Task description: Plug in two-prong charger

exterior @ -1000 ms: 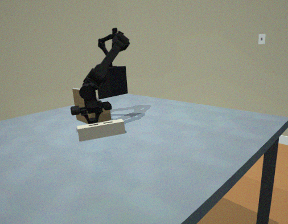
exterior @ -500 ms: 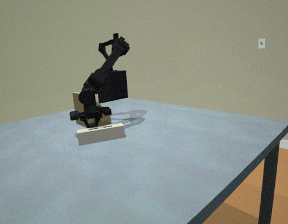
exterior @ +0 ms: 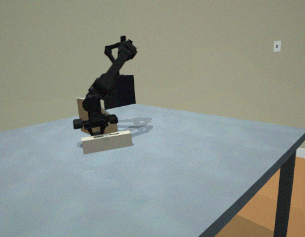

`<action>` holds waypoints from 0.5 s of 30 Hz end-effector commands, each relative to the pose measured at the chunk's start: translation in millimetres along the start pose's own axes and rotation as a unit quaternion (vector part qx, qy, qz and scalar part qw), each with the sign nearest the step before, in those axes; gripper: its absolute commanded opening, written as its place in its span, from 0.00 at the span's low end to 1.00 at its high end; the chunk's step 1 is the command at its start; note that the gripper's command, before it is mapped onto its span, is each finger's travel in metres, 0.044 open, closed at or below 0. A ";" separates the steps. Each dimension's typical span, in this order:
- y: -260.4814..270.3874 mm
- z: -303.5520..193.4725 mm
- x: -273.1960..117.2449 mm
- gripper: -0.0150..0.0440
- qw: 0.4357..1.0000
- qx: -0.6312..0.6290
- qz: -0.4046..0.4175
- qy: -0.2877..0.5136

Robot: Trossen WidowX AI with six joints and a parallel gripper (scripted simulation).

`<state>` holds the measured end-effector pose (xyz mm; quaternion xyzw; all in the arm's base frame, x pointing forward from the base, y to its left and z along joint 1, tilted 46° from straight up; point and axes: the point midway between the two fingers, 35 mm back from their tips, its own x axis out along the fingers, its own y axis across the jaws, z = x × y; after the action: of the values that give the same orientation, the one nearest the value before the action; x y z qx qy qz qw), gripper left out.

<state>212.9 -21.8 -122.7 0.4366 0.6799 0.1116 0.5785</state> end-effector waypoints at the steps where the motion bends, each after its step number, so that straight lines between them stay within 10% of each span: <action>1: -0.5 4.8 -0.4 0.25 1.000 0.004 0.000 -0.001; 15: -0.3 6.2 -0.5 0.25 1.000 0.004 0.000 -0.001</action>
<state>217.3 -24.2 -124.4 0.4366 0.6797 0.1105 0.5789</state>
